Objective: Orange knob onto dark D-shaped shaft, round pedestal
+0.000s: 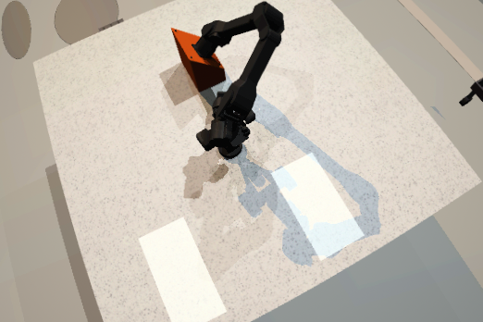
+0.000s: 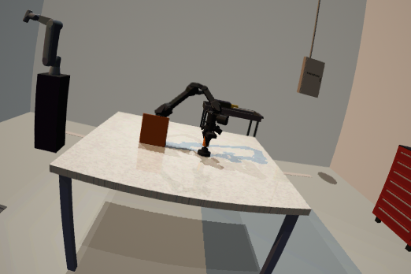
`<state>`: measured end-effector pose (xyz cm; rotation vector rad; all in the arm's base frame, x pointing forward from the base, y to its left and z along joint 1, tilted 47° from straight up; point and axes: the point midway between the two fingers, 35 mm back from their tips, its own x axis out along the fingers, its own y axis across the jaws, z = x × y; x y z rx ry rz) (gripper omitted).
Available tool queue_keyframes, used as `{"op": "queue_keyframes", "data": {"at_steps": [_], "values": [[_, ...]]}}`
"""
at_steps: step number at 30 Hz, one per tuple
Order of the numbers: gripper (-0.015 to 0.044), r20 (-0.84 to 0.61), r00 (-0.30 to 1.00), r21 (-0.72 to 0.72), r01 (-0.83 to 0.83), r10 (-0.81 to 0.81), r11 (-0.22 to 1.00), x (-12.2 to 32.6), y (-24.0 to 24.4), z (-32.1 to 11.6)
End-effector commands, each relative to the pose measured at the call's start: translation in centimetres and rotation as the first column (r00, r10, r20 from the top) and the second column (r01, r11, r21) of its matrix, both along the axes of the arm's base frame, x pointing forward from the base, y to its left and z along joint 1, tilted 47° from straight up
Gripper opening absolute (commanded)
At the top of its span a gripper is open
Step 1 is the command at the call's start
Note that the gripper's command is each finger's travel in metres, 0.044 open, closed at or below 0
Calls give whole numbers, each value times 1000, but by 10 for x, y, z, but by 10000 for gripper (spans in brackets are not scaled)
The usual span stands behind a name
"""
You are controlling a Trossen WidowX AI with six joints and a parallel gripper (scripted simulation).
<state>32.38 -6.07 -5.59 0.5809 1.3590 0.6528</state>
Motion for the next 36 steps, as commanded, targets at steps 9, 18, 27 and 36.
{"op": "queue_keyframes", "data": {"at_steps": [9,18,27,36], "values": [[0,7,1000,1,-2,2,1000,1,1,0],[0,69,996,-9,-62,62,998,1,-3,3],[0,155,977,-29,-144,147,989,0,-1,0],[0,155,977,-29,-144,147,989,0,0,0]]}}
